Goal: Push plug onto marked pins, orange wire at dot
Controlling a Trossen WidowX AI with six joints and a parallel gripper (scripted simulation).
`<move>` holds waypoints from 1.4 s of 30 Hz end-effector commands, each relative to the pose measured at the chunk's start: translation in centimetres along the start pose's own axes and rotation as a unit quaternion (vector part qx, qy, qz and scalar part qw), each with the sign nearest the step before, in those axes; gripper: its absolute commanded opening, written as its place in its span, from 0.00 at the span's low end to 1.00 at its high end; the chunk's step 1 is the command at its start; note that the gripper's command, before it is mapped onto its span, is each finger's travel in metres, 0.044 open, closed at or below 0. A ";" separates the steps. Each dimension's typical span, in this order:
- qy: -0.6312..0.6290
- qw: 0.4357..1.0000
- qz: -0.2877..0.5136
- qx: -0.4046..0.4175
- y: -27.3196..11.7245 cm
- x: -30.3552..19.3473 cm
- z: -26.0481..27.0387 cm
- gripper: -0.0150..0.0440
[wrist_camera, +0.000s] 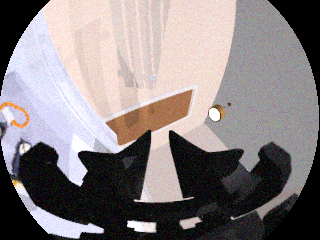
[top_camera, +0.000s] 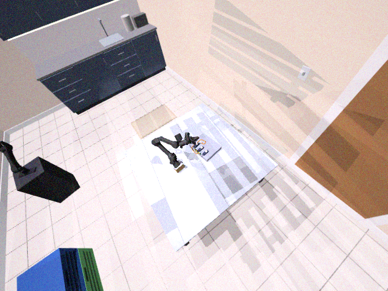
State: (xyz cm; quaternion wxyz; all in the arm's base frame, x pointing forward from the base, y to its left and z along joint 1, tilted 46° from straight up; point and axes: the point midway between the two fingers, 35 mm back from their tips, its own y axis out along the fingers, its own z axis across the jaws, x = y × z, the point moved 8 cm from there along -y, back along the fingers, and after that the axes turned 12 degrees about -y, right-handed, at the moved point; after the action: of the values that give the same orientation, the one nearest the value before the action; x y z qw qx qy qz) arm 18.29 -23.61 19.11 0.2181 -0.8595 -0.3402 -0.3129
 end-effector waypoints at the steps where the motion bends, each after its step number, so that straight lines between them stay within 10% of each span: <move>1: 0.021 0.999 -0.030 0.014 -0.1 2.7 0.7 0.45; 42: 0.226 0.911 -0.253 0.235 -12.0 21.4 6.4 0.45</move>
State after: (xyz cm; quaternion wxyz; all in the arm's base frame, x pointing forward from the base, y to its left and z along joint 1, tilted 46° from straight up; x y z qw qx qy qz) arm 24.87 -3.79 30.17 0.3803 -0.6038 -0.5422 -0.4437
